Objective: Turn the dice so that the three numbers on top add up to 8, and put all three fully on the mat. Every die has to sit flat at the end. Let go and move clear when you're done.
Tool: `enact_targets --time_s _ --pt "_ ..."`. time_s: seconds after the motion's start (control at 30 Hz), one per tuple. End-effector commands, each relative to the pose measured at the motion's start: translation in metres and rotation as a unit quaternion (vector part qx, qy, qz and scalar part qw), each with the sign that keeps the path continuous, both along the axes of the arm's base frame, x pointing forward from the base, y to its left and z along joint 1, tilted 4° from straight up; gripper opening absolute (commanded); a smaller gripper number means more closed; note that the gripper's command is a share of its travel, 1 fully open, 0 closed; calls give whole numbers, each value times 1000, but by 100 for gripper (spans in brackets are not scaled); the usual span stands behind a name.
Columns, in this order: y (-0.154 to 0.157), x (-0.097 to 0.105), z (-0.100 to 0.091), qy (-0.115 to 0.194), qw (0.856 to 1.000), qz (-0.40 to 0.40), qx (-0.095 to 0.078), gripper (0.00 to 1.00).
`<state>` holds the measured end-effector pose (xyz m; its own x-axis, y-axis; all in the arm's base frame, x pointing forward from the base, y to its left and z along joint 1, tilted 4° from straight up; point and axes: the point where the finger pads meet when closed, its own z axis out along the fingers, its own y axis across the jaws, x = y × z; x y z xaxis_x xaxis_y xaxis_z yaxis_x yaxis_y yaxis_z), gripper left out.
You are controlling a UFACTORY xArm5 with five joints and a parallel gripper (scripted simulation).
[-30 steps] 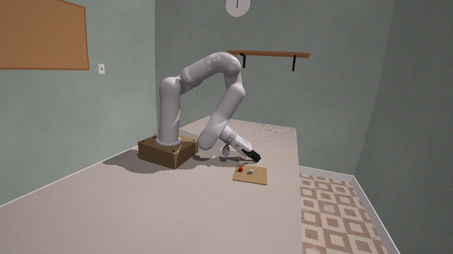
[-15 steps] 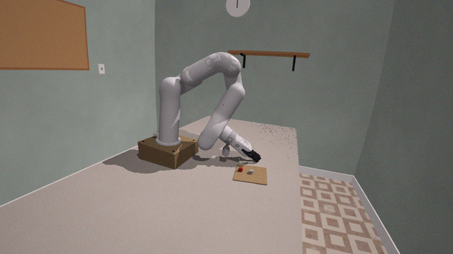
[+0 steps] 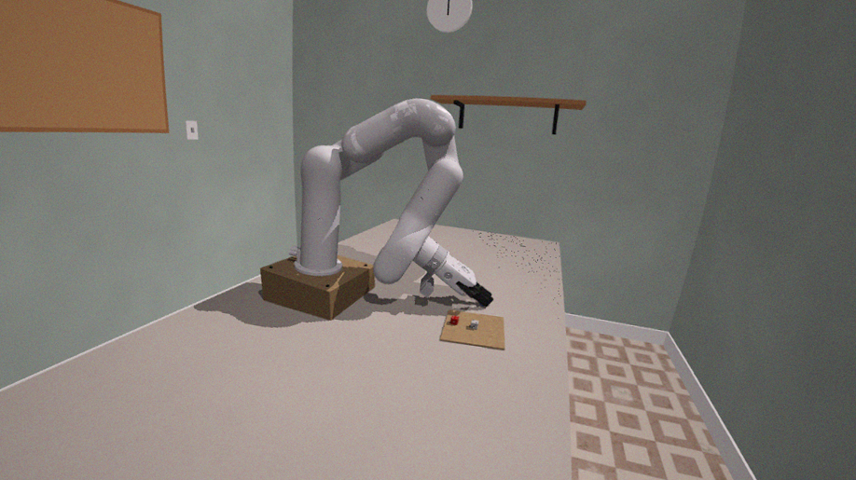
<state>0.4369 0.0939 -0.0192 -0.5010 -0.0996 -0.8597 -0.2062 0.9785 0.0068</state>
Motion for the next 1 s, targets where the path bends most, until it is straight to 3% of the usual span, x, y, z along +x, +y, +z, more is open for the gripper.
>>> enact_targets --time_s 0.0,0.13,0.97 --pt "0 0 1 -1 1000 0 0 23" --pt "0 0 1 -1 1000 0 0 31" --pt "0 0 1 -1 1000 0 0 31"
